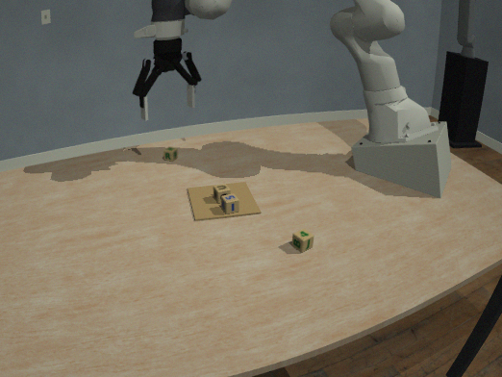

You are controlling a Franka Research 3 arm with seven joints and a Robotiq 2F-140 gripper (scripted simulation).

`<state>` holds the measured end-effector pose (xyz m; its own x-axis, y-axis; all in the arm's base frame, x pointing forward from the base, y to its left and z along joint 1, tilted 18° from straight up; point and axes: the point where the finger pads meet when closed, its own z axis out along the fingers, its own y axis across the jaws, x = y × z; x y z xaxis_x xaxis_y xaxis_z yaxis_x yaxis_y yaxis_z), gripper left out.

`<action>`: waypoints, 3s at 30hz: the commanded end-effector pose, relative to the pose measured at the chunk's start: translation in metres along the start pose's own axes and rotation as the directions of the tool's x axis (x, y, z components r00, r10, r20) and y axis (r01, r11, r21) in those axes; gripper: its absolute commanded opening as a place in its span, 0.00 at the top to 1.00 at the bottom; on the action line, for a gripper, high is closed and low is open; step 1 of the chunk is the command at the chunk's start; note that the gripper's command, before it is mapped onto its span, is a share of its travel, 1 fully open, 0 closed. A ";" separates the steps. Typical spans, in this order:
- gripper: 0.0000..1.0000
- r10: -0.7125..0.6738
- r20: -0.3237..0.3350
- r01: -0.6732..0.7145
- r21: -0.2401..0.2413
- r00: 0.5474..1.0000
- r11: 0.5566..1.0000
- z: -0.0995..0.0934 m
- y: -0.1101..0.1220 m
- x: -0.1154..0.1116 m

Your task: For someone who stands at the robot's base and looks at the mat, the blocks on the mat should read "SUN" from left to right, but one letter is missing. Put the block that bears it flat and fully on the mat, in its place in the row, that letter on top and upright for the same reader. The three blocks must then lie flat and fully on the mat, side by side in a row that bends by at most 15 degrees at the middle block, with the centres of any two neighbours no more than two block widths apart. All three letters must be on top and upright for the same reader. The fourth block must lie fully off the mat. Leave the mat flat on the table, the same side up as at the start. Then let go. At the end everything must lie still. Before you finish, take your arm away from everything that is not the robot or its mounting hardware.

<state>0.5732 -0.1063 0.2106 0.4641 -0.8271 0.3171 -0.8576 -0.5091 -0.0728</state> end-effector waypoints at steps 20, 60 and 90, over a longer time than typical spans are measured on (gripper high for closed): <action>0.00 0.381 0.002 -0.381 0.001 0.925 0.925 0.003 -0.001 -0.001; 0.00 0.796 0.003 -0.796 -0.001 0.605 0.605 0.007 -0.001 -0.001; 0.00 0.969 0.002 -0.969 -0.004 0.246 0.246 0.011 -0.001 -0.002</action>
<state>0.5748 -0.1081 0.2014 -0.6282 -0.7765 0.0482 -0.7464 0.5840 -0.3192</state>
